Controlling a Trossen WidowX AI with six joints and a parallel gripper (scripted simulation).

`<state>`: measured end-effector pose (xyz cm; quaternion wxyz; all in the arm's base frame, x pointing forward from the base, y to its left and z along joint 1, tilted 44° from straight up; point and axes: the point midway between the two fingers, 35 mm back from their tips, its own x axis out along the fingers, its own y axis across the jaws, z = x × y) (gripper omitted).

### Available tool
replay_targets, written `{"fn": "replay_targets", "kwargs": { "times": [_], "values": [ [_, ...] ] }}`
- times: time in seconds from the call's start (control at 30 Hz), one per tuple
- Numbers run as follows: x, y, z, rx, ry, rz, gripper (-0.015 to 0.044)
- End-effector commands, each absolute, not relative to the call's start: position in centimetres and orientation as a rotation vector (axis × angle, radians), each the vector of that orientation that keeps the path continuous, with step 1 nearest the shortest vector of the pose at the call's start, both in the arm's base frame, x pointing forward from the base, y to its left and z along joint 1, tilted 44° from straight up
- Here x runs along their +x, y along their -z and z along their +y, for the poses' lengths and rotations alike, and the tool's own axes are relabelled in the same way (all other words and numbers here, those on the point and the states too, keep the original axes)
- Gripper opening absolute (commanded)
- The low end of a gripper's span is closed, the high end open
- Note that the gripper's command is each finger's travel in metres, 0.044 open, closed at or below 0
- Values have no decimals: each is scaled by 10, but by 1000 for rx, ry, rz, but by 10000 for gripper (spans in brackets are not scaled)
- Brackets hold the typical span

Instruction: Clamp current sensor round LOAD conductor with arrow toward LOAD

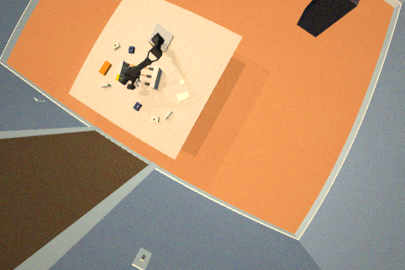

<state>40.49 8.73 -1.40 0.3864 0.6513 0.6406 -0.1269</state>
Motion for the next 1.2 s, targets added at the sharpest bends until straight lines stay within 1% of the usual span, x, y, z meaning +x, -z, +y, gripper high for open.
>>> {"fn": "replay_targets", "kwargs": {
  "times": [0.0, 0.5, 1.17],
  "values": [
    [404, 15, 90, 1712, 296, 1584, 440],
    [411, 10, 90, 1745, 271, 1546, 440],
    [409, 13, 87, 1740, 282, 1546, 307]
  ]
}}
